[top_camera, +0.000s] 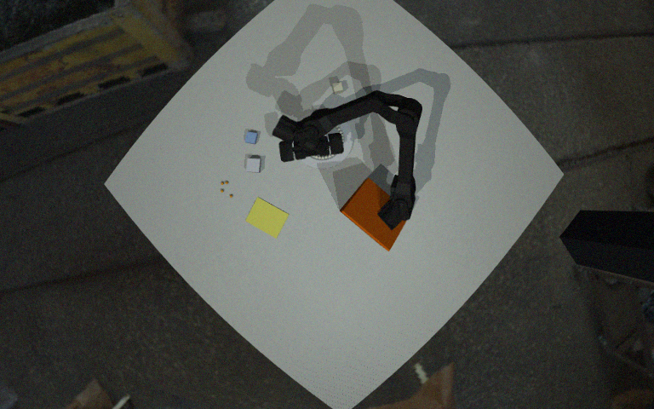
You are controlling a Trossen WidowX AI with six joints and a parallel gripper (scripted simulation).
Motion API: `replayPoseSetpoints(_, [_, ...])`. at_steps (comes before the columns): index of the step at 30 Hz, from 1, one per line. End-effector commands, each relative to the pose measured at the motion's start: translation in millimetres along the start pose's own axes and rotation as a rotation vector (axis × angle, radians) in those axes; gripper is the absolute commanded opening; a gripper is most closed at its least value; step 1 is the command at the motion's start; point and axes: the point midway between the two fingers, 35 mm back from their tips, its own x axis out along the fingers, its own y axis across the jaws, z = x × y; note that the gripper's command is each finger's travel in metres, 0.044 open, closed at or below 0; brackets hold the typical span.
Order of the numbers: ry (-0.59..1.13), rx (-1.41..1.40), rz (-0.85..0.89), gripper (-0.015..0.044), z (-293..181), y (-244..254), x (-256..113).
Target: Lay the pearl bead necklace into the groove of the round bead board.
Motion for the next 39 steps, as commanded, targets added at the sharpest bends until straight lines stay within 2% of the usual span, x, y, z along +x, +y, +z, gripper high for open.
replayPoseSetpoints(1, [-0.001,-0.002,0.001,0.0120,-0.4,0.6,-0.7])
replayPoseSetpoints(26, [0.002,-0.008,-0.001,0.0120,-0.8,-0.3,32.1])
replayPoseSetpoints(31, [0.004,0.001,0.003,0.0000,-0.1,-0.2,29.3])
replayPoseSetpoints(39, [0.004,0.001,0.003,0.0000,-0.1,-0.2,29.3])
